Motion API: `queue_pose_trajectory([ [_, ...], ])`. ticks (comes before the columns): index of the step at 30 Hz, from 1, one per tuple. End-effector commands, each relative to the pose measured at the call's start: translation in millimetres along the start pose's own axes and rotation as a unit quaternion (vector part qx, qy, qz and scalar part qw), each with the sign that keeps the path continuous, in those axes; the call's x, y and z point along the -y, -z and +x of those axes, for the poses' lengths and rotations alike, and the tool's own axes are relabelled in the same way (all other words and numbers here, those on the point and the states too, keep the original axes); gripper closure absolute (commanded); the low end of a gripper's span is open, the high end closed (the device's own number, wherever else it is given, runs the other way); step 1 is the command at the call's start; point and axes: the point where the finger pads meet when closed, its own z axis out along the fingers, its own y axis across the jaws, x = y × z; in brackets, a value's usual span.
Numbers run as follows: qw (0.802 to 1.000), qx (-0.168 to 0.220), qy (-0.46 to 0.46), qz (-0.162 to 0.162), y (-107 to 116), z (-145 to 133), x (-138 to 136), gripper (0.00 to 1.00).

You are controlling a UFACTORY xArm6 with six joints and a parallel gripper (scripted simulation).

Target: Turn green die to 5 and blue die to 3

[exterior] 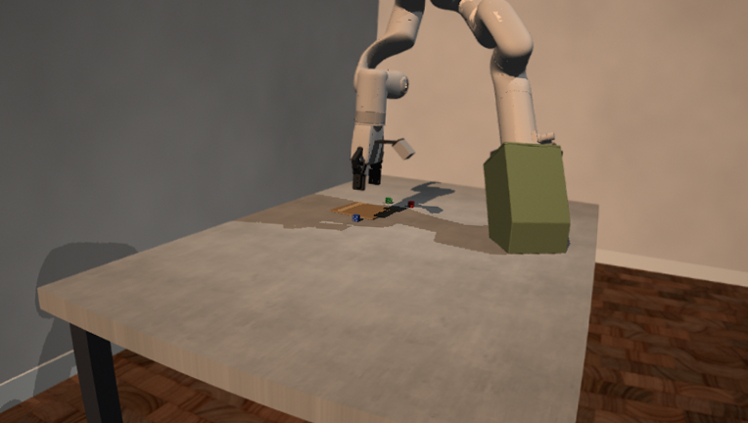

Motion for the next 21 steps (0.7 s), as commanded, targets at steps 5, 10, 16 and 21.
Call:
queue_pose_trajectory([
  [5, 1.0, -0.001, 0.0, 0.001, 55.7, -1.6, 0.6, 0.0],
  [10, 1.0, -0.001, 0.0, 0.001, 57.5, -1.6, 0.6, 0.0],
  [16, 1.0, -0.001, 0.0, 0.001, 57.5, -1.6, 0.6, 0.0],
  [21, 0.997, -0.008, -0.074, -0.005, 53.6, -19.3, 41.5, 0.0],
])
